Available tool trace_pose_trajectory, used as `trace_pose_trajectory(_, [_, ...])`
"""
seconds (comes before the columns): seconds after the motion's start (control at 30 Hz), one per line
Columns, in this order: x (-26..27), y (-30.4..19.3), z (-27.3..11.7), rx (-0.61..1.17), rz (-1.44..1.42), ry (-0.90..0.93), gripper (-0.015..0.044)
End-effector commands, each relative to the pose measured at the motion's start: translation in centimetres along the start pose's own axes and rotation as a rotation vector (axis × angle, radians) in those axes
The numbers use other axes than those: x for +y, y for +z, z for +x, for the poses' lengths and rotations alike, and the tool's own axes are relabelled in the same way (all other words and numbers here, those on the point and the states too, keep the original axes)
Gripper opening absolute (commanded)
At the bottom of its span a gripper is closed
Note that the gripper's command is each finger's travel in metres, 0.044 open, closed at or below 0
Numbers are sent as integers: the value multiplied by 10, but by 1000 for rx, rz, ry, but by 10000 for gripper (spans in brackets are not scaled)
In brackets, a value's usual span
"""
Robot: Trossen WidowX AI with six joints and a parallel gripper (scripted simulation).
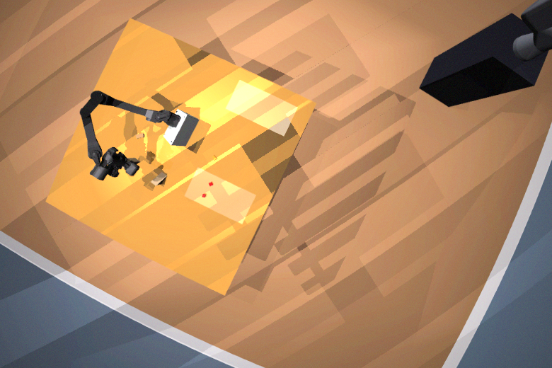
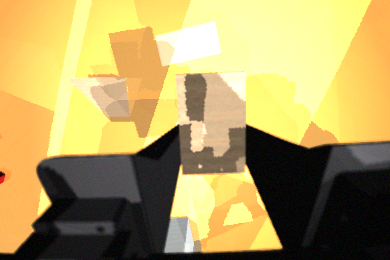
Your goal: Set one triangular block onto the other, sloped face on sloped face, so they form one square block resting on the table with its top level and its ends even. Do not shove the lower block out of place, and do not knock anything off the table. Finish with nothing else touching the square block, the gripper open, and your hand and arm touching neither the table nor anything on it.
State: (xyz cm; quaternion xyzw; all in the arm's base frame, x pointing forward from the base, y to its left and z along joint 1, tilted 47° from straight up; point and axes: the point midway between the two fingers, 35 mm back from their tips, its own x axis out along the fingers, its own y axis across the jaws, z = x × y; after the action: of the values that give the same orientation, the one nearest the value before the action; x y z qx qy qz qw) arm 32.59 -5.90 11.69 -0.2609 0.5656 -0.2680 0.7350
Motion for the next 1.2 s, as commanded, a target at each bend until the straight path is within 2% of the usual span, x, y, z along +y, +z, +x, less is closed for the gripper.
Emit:
trace_pose_trajectory(0.0, [22,2,-5,0,2,10,0])
trace_pose_trajectory(0.93, [144,-37,-36,-2,3,-33,0])
trace_pose_trajectory(1.17, [157,-44,-39,-10,5,-47,0])
